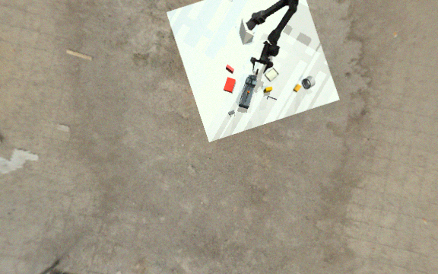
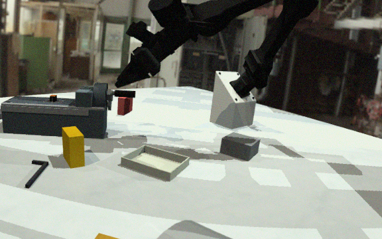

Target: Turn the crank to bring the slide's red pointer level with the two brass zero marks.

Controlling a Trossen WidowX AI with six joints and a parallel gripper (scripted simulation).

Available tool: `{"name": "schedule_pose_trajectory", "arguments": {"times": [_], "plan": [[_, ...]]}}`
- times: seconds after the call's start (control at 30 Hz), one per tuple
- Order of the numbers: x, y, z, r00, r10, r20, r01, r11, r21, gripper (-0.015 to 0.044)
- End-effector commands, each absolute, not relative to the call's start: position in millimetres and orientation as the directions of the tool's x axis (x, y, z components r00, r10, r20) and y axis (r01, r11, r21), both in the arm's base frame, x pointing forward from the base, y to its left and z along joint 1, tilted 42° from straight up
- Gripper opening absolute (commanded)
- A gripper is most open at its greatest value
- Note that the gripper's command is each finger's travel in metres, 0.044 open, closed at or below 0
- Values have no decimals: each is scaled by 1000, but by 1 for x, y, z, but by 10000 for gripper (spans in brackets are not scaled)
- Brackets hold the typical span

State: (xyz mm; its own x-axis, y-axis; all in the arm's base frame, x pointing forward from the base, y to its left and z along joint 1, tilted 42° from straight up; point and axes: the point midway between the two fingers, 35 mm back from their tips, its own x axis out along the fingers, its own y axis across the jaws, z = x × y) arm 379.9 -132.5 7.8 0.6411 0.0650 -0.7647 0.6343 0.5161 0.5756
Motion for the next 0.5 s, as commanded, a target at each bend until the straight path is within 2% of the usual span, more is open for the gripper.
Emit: {"name": "schedule_pose_trajectory", "arguments": {"times": [0.0,0.47], "plan": [[377,-127,-2,630,65,-774,646,508,569,440],[380,-112,-19,630,66,-774,646,508,570,440]]}}
